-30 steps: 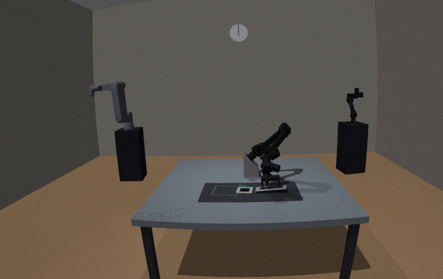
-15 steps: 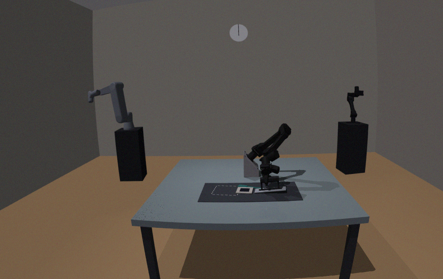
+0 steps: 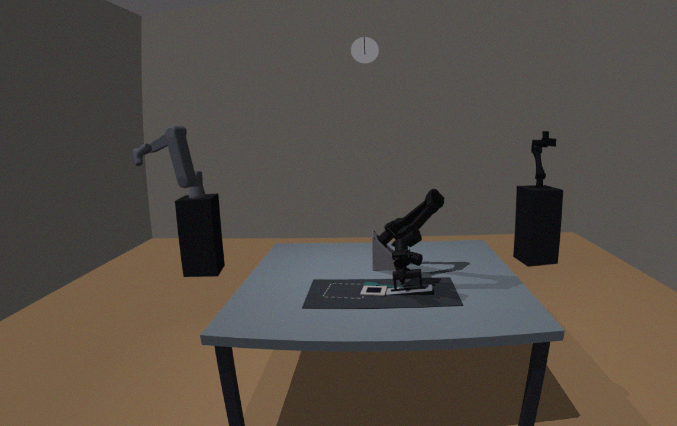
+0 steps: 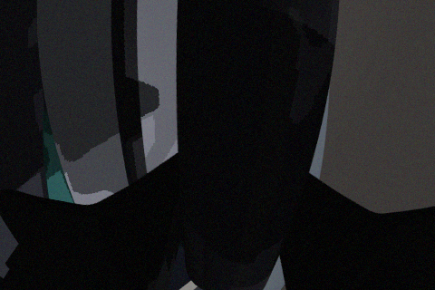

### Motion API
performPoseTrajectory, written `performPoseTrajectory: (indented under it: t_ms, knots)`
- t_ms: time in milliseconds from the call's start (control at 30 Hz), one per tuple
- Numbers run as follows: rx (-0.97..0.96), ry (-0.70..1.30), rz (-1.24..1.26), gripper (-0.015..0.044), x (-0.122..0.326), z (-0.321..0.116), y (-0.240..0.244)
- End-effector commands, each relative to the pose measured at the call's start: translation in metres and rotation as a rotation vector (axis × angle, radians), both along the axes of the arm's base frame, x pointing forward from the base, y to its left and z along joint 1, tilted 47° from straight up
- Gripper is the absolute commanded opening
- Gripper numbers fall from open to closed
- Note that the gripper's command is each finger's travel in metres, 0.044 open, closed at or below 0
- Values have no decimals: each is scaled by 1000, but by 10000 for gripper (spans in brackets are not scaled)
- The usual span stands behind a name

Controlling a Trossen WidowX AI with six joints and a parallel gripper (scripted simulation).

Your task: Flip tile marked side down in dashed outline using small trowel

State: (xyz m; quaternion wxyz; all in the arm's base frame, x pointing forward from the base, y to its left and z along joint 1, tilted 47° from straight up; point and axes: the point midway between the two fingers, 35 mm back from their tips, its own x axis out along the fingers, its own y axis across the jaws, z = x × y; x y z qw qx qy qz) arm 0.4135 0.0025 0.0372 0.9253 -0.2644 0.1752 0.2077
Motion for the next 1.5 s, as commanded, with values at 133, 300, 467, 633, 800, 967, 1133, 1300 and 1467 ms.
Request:
performPoseTrajectory:
  t_ms: [133,300,467,633,800,967,1133,1300,1467]
  knots:
    - [-7,11,-9,0,-6,-14,-12]
    - [-7,11,-9,0,-9,-19,-17]
    - [-7,11,-9,0,-10,-21,-18]
    - [-7,11,-9,0,-10,-21,-18]
    - [-7,11,-9,0,-10,-21,-18]
    - [-9,11,-9,0,-10,-21,-18]
    - [-62,26,-6,0,-9,-15,-20]
    - [-105,38,-2,0,-12,-7,-30]
    - [-108,39,-2,0,-15,-3,-43]
